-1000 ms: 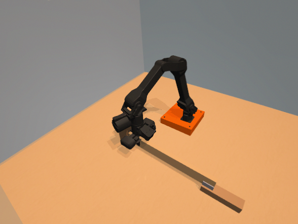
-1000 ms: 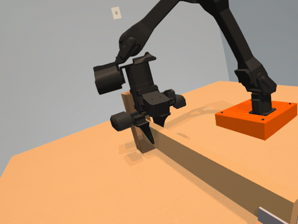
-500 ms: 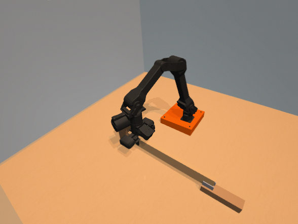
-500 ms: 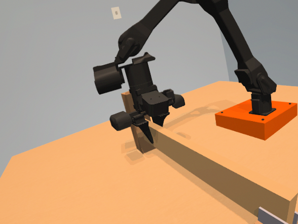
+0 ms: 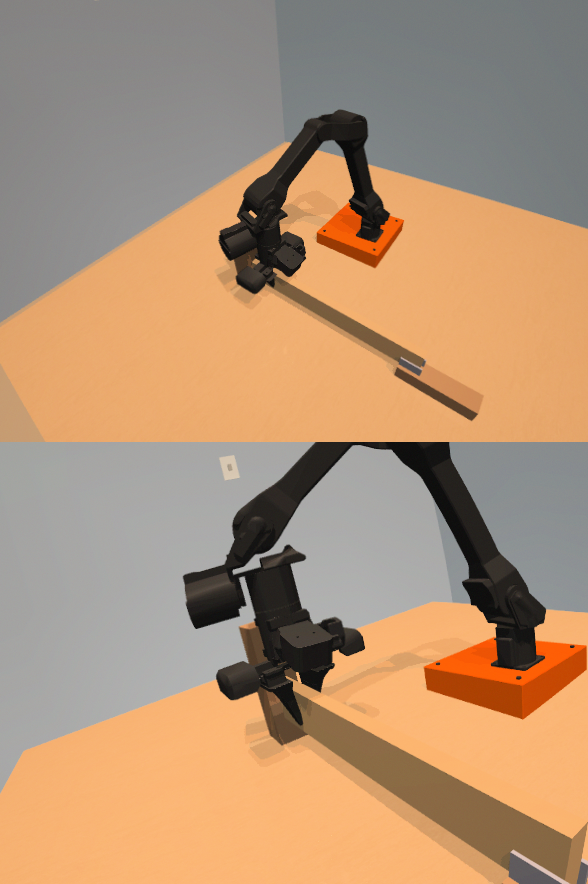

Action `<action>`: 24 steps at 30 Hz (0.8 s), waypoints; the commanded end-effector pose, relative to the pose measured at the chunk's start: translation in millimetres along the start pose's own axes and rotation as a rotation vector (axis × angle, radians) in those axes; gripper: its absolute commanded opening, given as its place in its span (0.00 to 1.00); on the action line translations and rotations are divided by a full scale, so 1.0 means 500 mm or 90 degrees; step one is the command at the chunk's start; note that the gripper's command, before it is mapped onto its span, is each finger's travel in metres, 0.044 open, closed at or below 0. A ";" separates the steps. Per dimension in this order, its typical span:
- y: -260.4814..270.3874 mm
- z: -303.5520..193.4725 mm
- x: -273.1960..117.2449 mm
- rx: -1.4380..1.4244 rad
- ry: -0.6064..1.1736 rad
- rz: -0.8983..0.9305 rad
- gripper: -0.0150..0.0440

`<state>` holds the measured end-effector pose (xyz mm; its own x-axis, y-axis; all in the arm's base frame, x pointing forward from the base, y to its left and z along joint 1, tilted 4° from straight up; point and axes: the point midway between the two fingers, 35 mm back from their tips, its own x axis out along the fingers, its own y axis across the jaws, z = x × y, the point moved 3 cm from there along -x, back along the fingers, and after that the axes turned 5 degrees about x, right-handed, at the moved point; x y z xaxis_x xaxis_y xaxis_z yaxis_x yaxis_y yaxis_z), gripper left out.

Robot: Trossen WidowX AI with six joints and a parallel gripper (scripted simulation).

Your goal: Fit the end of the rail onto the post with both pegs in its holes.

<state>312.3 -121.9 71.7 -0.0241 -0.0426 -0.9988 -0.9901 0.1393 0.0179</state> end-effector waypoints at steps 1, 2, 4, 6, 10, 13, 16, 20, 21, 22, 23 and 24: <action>0.000 0.000 0.000 0.000 0.000 0.000 0.52; 0.000 0.000 0.000 0.000 0.000 0.000 0.57; 0.000 0.000 0.000 0.000 0.000 0.000 0.65; 0.000 0.000 0.000 0.000 0.000 0.000 0.74; 0.000 0.000 0.000 0.000 0.000 0.000 0.92; 0.000 0.000 0.000 0.000 0.000 0.000 1.00; 0.000 0.000 0.000 0.000 0.000 0.000 1.00; 0.001 0.031 -0.030 0.000 0.002 -0.002 1.00; 0.003 0.048 -0.047 0.001 0.003 -0.002 1.00; 0.005 0.058 -0.057 0.001 0.004 -0.003 1.00; 0.005 0.062 -0.060 0.001 0.004 -0.003 1.00; 0.005 0.062 -0.060 0.001 0.004 -0.003 1.00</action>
<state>313.2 -99.2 89.8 -0.0278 -0.0441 -0.9986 -0.9902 0.1379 0.0214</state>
